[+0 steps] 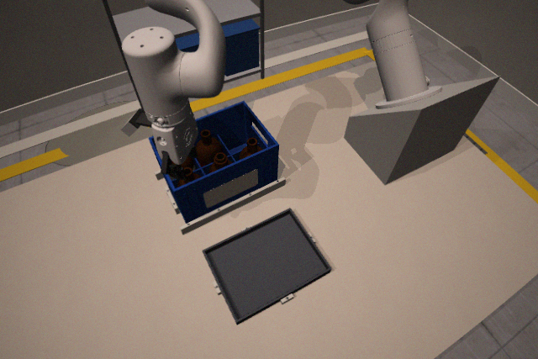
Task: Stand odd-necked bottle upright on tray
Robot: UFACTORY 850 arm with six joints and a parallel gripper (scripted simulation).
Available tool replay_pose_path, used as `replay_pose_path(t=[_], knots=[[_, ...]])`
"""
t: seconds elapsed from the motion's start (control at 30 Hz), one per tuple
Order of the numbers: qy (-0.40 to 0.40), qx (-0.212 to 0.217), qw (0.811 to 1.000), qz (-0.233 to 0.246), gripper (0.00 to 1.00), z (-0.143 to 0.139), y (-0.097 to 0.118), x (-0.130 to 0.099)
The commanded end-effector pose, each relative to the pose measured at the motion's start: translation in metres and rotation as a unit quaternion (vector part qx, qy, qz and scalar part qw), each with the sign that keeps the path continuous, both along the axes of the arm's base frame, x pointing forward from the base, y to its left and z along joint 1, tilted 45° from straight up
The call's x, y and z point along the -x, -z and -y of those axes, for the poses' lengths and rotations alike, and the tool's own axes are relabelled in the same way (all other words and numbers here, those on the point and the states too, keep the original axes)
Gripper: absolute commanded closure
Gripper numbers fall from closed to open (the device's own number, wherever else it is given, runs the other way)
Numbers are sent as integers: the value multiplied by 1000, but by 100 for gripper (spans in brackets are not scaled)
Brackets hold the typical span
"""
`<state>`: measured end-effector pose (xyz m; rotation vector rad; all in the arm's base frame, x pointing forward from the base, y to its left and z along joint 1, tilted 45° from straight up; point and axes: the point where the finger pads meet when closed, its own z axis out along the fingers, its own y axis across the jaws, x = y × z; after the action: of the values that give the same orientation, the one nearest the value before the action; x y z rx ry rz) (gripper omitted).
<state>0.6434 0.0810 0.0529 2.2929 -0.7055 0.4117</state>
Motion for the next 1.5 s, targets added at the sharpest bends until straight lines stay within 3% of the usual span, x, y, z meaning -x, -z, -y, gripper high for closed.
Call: replay_pose_path(t=[0.0,1.47], knots=[[0,0,1000,1,35,-1,-1,-1],[0,0,1000,1,35,9,9,-2]])
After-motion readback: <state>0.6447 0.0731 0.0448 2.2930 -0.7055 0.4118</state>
